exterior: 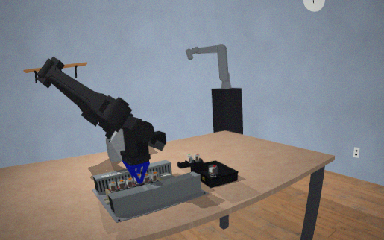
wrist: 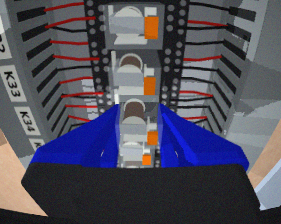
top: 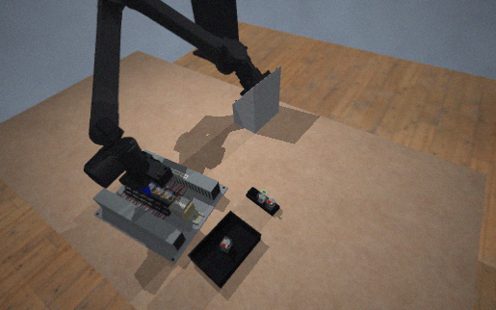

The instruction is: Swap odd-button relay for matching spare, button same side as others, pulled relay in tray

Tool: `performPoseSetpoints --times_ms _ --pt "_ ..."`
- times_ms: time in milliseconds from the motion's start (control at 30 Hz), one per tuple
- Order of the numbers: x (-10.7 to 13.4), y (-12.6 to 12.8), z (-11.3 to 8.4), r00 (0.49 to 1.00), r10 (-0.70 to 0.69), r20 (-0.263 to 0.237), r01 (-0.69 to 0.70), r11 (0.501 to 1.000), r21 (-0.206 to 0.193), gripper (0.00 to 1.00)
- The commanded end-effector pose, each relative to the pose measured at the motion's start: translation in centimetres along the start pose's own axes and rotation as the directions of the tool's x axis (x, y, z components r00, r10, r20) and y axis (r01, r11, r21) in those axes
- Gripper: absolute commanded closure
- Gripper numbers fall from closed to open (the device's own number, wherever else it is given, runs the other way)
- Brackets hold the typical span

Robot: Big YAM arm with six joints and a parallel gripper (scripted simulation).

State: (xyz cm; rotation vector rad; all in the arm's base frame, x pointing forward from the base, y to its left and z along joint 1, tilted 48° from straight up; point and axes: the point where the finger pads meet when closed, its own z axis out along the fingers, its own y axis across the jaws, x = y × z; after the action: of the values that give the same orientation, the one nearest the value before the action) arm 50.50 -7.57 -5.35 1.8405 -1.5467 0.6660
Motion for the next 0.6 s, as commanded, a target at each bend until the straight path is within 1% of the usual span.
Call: performPoseSetpoints --times_ms 0,567 --pt "0.25 -1.39 -1.4 1.0 0.015 -0.004 -0.014 0.999 0.043 1.0" --pt "0.17 -1.01 -1.35 1.0 0.01 -0.004 -0.01 0.999 0.04 1.0"
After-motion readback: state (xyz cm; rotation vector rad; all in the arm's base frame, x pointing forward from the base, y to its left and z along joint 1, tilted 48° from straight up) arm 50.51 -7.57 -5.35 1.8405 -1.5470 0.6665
